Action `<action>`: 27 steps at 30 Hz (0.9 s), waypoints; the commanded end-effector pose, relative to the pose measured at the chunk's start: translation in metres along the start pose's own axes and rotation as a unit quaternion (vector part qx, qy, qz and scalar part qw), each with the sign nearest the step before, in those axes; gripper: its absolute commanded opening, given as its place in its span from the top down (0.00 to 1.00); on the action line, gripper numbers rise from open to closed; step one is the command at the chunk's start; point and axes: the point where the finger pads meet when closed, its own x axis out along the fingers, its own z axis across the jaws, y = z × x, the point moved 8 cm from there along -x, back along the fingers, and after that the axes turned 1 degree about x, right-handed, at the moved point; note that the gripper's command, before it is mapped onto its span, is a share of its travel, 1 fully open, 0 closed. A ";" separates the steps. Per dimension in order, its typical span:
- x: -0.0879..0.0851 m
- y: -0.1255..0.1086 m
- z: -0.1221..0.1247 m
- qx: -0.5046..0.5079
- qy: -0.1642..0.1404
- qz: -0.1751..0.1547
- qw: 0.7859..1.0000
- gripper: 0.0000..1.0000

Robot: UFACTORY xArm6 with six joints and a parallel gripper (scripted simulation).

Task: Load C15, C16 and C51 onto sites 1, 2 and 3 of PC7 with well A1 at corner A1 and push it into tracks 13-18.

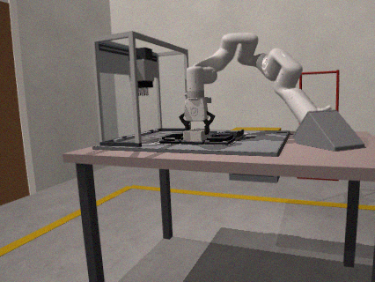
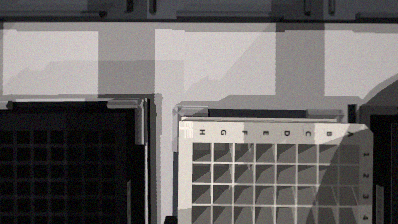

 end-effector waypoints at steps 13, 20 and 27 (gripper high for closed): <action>-0.001 0.000 -0.001 0.000 0.001 -0.001 1.000 1.00; -0.005 0.000 -0.001 0.000 0.001 -0.001 1.000 1.00; -0.008 0.000 -0.001 0.000 0.001 -0.001 1.000 1.00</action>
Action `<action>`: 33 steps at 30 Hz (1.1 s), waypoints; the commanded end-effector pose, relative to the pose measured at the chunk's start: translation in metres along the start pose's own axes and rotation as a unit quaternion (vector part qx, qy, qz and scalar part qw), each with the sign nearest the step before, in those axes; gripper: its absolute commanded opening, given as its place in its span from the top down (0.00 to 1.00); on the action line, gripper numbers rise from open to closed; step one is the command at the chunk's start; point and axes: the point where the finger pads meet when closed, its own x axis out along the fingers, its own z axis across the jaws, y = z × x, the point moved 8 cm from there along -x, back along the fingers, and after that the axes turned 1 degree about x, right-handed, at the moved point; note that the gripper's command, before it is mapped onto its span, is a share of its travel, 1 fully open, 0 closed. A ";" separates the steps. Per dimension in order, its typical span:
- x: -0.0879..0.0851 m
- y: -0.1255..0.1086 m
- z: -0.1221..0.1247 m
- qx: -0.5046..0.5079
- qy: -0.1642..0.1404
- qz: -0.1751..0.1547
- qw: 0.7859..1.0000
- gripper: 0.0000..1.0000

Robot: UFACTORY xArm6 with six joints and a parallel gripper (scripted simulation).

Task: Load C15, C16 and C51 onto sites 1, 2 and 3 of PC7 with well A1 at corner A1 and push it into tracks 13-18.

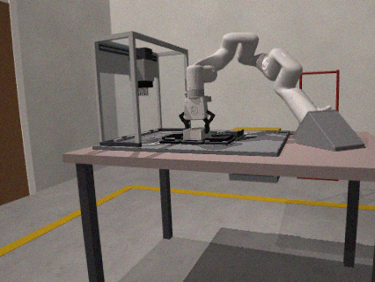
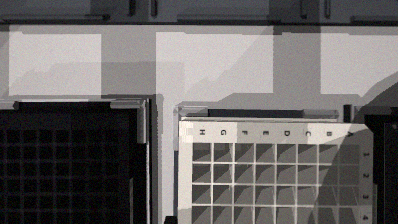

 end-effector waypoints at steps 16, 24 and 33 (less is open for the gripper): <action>-0.012 0.000 -0.001 0.001 0.001 -0.001 1.000 1.00; -0.015 0.000 -0.001 0.001 0.001 -0.001 1.000 1.00; -0.022 0.000 -0.001 0.001 0.001 -0.001 1.000 1.00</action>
